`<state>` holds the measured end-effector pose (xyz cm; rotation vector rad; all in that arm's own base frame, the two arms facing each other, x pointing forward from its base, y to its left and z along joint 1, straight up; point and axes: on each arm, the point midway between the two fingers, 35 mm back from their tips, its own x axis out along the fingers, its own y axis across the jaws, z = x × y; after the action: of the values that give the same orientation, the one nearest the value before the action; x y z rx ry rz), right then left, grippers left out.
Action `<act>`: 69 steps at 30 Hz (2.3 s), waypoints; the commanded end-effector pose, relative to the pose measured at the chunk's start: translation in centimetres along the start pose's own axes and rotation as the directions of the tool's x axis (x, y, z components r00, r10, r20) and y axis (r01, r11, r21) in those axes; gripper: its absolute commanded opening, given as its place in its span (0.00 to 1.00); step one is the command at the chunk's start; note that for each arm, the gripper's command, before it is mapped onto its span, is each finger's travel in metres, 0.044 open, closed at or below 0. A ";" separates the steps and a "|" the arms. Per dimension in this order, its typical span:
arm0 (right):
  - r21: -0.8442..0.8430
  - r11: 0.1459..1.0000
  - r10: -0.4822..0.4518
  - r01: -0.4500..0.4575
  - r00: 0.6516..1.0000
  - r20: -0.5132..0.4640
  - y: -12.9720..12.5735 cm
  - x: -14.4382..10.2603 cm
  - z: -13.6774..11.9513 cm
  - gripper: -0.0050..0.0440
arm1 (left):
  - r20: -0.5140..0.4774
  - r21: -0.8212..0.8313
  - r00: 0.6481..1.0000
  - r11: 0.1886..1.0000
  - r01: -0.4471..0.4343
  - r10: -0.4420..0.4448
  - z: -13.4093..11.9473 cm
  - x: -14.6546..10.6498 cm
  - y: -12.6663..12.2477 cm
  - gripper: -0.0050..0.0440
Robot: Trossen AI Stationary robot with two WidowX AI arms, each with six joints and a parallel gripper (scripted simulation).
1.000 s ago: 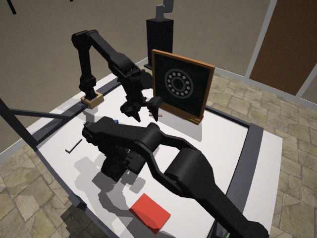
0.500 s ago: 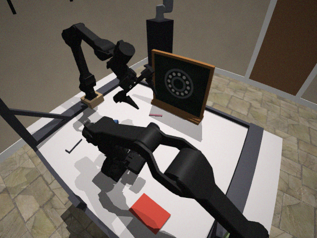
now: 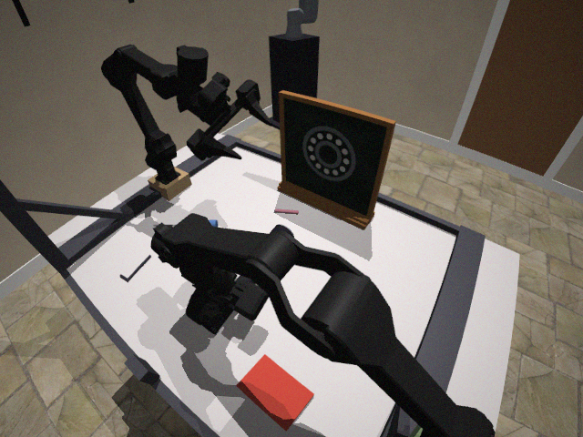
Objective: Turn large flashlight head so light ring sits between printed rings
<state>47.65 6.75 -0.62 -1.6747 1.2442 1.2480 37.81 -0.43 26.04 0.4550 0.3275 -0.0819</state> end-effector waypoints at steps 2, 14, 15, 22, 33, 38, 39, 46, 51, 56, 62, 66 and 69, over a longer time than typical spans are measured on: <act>0.015 0.999 -0.042 0.042 0.999 -0.004 -0.7 -1.4 -0.5 0.37 | 0.132 -0.158 0.989 0.986 -0.044 0.065 1.8 -3.0 1.1 1.00; 0.015 0.999 -0.042 0.042 0.999 -0.004 -0.7 -1.4 -0.5 0.37 | 0.374 -0.469 0.908 0.883 0.008 0.190 4.1 -9.0 2.5 1.00; 0.015 0.999 -0.042 0.042 0.999 -0.004 -0.7 -1.4 -0.5 0.37 | 0.374 -0.469 0.908 0.883 0.008 0.190 4.1 -9.0 2.5 1.00; 0.015 0.999 -0.042 0.042 0.999 -0.004 -0.7 -1.4 -0.5 0.37 | 0.347 -0.436 0.921 0.900 -0.006 0.174 3.8 -8.4 2.3 1.00; 0.014 0.999 -0.039 0.039 0.999 -0.004 -0.6 -1.4 -0.5 1.00 | 0.345 -0.438 0.923 0.899 -0.004 0.172 3.7 -8.2 2.2 1.00; 0.013 0.999 -0.036 0.036 0.999 -0.004 -0.6 -1.4 -0.5 1.00 | 0.346 -0.439 0.922 0.898 -0.003 0.172 3.7 -8.2 2.2 1.00; 0.013 0.999 -0.036 0.036 0.999 -0.004 -0.5 -1.4 -0.5 1.00 | 0.346 -0.440 0.922 0.898 -0.003 0.173 3.7 -8.2 2.2 1.00; 0.012 0.999 -0.034 0.034 0.999 -0.004 -0.5 -1.7 -0.5 1.00 | 0.347 -0.442 0.922 0.897 -0.002 0.173 3.8 -8.2 2.2 1.00; 0.013 0.999 -0.035 0.035 0.999 -0.003 -0.5 -2.8 -0.5 1.00 | 0.347 -0.442 0.922 0.897 -0.002 0.173 3.8 -8.2 2.2 1.00; 0.014 0.999 -0.039 0.039 0.999 -0.003 -0.5 -4.5 -0.5 1.00 | 0.347 -0.442 0.922 0.897 -0.002 0.173 3.8 -8.2 2.2 1.00; 0.015 0.999 -0.045 0.045 0.999 -0.003 -0.5 -6.1 -0.5 1.00 | 0.347 -0.442 0.922 0.897 -0.002 0.173 3.8 -8.2 2.2 1.00; 0.016 0.999 -0.047 0.047 0.999 -0.003 -0.5 -6.8 -0.6 1.00 | 0.347 -0.442 0.922 0.897 -0.002 0.173 3.8 -8.2 2.2 1.00; 0.016 0.999 -0.048 0.048 0.999 -0.003 -0.5 -7.5 -0.6 1.00 | 0.347 -0.442 0.922 0.897 -0.002 0.173 3.8 -8.2 2.2 1.00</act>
<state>47.22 8.13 3.86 -1.6743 1.2473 1.2524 31.58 0.00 32.23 0.0040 -0.0475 0.0000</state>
